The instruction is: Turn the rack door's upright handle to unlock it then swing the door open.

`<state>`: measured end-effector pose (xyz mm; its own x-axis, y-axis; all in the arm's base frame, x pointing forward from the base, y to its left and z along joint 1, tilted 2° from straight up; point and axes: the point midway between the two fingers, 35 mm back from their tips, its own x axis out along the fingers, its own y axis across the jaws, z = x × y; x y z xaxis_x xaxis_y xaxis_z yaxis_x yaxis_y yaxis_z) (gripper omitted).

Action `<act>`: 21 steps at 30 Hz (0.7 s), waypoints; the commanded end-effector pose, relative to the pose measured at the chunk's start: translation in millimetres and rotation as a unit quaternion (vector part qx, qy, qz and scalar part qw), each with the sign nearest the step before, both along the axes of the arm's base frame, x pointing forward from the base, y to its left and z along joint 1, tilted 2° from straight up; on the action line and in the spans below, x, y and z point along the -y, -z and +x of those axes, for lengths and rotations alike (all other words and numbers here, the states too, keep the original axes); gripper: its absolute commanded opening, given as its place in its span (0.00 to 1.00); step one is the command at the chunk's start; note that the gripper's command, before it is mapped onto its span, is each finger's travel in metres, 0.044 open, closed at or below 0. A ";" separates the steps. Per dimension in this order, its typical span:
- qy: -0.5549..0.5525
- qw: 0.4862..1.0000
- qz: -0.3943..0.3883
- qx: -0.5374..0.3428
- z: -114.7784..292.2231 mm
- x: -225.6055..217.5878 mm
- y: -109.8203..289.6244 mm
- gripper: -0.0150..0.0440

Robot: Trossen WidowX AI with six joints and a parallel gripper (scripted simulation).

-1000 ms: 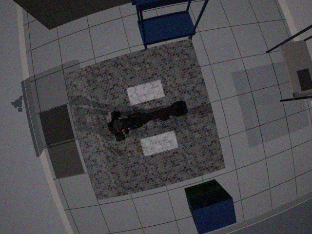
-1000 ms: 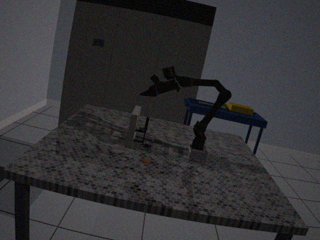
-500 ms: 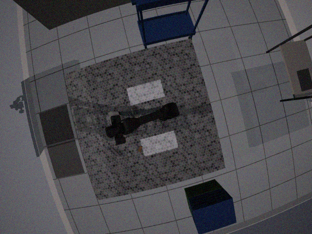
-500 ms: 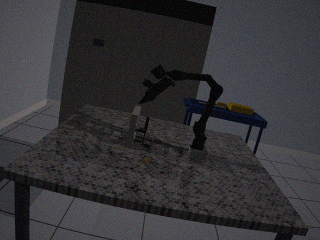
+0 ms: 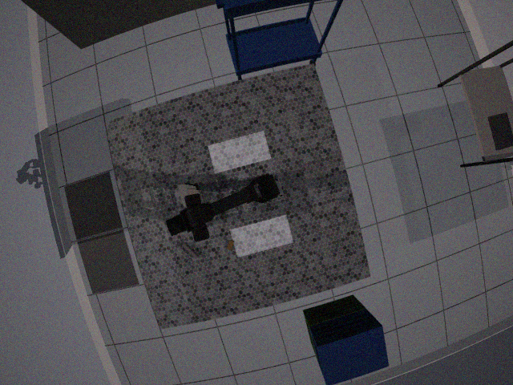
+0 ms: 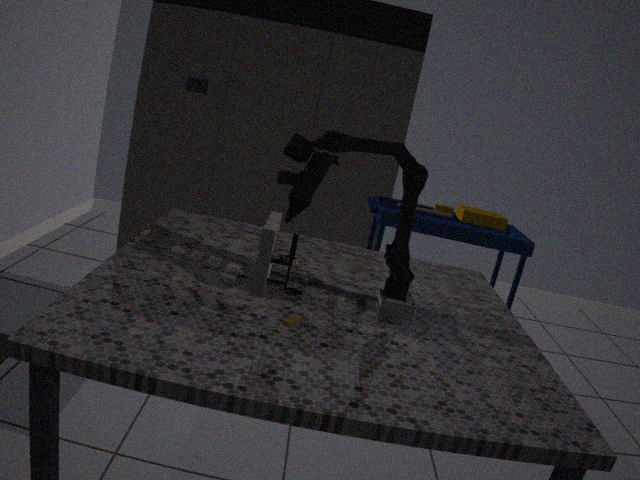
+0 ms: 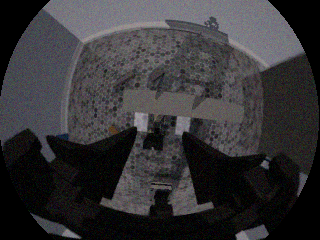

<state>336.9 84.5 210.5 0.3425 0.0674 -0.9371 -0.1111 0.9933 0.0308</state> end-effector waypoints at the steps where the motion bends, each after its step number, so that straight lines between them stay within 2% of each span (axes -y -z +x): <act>1: -0.001 0.998 -0.016 -0.055 -7.5 -3.5 4.6 0.74; 10: -0.006 0.987 -0.047 -0.154 -24.3 -8.8 9.6 0.74; 21: -0.006 0.987 -0.047 -0.155 -23.2 -9.2 17.9 0.74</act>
